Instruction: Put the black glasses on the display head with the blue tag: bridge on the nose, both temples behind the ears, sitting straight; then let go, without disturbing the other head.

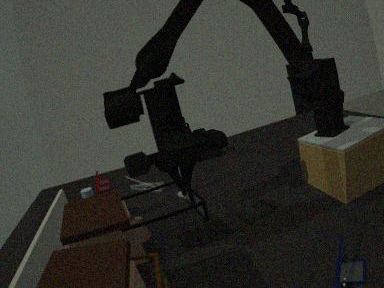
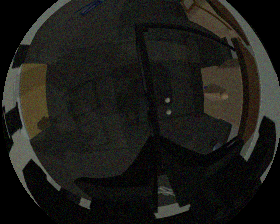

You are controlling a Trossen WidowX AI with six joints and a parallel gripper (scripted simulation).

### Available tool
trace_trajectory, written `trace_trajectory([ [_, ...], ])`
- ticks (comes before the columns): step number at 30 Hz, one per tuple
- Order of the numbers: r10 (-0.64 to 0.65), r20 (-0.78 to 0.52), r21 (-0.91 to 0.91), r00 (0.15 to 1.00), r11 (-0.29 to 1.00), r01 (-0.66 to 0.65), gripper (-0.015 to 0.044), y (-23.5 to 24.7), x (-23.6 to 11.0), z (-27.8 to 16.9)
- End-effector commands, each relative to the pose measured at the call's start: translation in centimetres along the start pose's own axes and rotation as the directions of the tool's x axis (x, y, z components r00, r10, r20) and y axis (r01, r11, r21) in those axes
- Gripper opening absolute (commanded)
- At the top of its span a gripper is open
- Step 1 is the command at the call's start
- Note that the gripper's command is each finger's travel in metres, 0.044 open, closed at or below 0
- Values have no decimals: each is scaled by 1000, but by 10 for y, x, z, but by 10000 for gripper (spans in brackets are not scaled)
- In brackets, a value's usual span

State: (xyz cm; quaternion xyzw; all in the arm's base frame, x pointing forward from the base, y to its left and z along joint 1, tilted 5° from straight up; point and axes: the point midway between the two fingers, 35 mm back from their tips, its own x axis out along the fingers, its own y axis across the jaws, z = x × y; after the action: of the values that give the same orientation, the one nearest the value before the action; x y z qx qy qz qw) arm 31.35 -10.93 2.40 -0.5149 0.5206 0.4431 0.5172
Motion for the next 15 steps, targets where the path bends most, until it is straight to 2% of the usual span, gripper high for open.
trace_trajectory([
  [1,4,-3,4,1000,1000,-4,0,-6,1,0],
  [15,3,-3,4,1000,1000,-3,0,-28,1,0],
])
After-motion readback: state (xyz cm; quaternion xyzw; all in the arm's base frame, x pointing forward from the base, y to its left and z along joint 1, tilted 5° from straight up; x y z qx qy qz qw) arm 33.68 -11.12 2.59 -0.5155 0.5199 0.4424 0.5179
